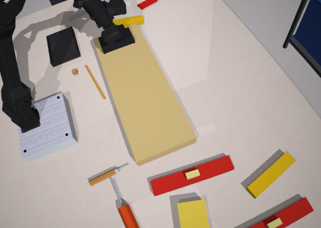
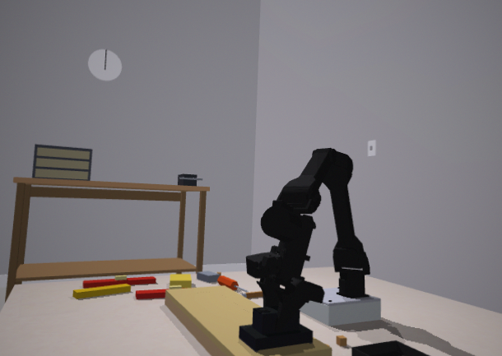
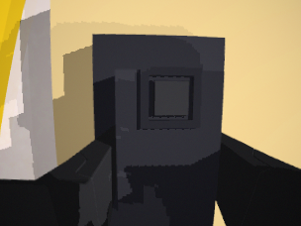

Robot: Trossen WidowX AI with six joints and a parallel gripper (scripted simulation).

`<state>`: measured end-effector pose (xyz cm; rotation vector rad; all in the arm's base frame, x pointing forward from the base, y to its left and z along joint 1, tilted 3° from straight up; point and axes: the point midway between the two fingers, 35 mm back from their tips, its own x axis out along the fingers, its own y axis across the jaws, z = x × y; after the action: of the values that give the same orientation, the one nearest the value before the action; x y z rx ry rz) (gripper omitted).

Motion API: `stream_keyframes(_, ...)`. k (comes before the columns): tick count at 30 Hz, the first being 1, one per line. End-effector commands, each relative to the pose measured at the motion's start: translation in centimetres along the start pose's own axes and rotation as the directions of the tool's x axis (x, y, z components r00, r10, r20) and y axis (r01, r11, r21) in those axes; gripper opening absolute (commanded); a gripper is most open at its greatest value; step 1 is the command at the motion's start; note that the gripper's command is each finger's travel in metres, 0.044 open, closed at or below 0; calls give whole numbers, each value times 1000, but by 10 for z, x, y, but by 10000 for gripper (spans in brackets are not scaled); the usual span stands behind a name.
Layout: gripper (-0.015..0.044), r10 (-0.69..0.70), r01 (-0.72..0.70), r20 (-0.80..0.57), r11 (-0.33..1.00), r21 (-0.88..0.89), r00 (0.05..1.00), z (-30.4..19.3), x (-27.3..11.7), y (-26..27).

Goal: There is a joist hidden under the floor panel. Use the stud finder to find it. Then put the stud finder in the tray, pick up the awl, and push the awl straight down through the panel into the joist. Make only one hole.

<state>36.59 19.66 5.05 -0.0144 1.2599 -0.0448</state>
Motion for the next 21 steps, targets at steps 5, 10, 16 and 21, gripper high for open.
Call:
stream_keyframes(5, 0, 0, 0, 0, 1000, 0, 1000, 0, 0, 0)
stream_keyframes(10, 0, 5, -5, -3, 1000, 2, 1000, -1, 1, 3)
stream_keyframes(16, 0, 4, -4, -3, 1000, 2, 1000, -1, 1, -8)
stream_keyframes(21, 0, 3, -3, -3, 1000, 2, 1000, -1, 1, -18)
